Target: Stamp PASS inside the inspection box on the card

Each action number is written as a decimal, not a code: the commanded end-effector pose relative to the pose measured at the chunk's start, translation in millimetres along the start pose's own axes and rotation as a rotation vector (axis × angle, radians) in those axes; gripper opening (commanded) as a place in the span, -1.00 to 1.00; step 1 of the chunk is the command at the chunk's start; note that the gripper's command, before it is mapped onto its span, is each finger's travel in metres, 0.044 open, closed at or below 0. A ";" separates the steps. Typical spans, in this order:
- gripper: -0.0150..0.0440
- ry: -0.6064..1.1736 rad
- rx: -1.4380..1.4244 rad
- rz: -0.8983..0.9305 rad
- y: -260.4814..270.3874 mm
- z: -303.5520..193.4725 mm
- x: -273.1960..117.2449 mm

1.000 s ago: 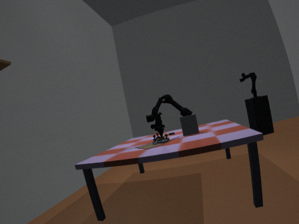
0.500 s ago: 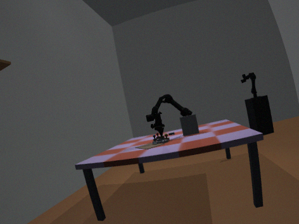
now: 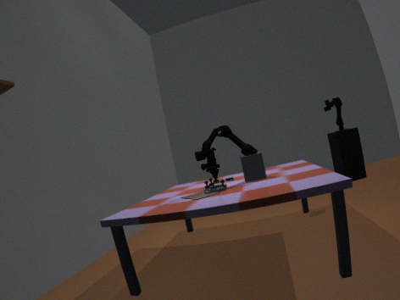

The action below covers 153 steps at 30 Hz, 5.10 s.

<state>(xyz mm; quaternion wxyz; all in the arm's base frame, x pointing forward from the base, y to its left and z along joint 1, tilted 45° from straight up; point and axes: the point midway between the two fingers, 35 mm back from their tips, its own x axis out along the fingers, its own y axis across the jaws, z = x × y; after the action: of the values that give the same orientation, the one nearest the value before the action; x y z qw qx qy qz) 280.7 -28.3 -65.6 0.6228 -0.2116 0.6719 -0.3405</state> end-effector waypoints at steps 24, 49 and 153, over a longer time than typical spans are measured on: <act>-0.49 -0.006 0.019 0.008 -17.2 -0.2 -36.8; -0.49 -0.003 0.099 0.001 -116.1 -26.4 -32.9; -0.49 -0.008 0.100 0.000 -115.6 -26.4 33.7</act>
<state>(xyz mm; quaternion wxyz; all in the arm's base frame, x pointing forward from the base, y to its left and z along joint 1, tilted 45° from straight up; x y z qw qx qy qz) 235.2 -124.0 -4.9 0.6367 -0.1787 0.6506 -0.3735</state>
